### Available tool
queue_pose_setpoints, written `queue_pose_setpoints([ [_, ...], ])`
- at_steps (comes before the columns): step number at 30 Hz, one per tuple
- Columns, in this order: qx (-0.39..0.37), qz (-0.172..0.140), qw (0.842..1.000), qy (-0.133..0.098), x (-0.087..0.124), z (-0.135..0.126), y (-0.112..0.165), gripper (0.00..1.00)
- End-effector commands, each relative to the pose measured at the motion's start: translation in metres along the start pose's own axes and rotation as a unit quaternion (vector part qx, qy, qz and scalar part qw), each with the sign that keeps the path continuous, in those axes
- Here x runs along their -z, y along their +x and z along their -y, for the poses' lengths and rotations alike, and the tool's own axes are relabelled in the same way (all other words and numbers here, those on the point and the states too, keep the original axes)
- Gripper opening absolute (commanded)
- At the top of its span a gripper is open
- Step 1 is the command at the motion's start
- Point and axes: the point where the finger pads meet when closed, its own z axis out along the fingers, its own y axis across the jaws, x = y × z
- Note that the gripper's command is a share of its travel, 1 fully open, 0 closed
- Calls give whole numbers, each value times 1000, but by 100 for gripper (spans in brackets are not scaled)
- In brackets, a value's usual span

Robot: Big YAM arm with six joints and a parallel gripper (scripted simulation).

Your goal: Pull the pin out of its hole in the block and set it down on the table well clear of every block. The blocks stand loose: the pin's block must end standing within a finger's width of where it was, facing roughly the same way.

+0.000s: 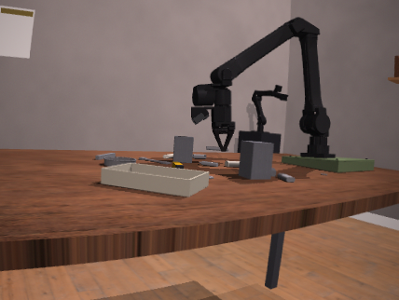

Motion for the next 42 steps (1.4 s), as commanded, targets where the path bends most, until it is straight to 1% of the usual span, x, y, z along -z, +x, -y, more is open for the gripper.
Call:
queue_pose_setpoints([
  [1,2,17,1000,-4,6,2,-5,0],
  [21,2,13,1000,-4,-3,2,-5,0],
  [26,2,6,1000,-4,-9,2,-5,0],
  [36,2,3,1000,-4,-11,2,-5,0],
  [42,3,-4,1000,-4,-18,2,-5,0],
])
